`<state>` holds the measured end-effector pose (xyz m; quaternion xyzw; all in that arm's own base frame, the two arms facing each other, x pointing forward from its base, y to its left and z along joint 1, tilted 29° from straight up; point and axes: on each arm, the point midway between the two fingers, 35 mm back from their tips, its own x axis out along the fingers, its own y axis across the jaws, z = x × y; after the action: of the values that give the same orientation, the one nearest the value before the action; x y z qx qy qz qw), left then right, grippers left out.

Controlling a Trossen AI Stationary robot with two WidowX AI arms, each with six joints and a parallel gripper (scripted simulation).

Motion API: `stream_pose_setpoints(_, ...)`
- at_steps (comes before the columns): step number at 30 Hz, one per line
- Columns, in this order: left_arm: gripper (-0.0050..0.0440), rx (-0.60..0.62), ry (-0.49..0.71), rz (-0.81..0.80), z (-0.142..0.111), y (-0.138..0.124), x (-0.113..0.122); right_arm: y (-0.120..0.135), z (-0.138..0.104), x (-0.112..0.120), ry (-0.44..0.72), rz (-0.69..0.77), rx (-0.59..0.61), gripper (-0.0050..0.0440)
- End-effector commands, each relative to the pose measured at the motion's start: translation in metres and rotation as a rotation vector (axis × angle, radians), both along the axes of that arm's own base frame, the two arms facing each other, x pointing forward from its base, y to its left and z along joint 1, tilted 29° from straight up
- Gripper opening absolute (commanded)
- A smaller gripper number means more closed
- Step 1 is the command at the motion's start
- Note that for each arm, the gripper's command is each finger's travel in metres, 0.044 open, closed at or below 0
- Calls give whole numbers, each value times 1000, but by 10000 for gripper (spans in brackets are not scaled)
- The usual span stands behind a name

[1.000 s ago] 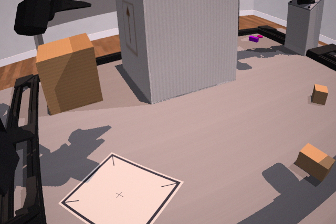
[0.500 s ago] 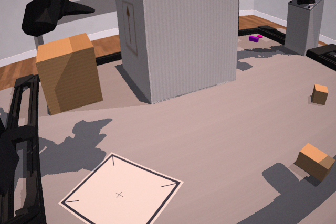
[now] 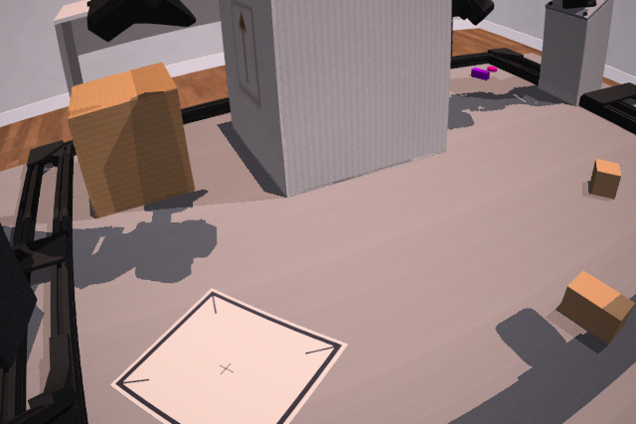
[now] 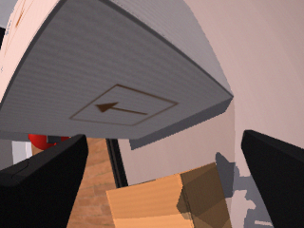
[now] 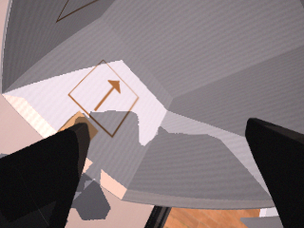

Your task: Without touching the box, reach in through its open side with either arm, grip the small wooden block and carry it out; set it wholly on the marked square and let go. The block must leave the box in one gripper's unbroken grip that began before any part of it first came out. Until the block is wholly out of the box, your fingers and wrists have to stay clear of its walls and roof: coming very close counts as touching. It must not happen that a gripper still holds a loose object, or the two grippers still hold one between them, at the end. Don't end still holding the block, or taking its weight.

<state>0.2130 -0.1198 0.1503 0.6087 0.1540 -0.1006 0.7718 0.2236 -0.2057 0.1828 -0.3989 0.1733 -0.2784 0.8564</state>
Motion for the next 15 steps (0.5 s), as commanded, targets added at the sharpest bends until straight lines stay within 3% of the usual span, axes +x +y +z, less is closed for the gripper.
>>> stream_pose_setpoints(1,400,-120,51,58,11,13,18,-8,-15,10,139,22,-170,400)
stream_pose_setpoints(4,400,-194,66,103,18,25,26,-11,-27,15,247,40,-270,400)
stream_pose_setpoints(6,400,-194,66,103,18,25,26,-11,-27,15,247,40,-270,400)
stream_pose_setpoints(8,400,-255,74,138,24,35,31,-14,-34,18,340,56,-381,400)
stream_pose_setpoints(15,400,-417,76,228,42,64,41,-19,-60,26,562,109,-603,400)
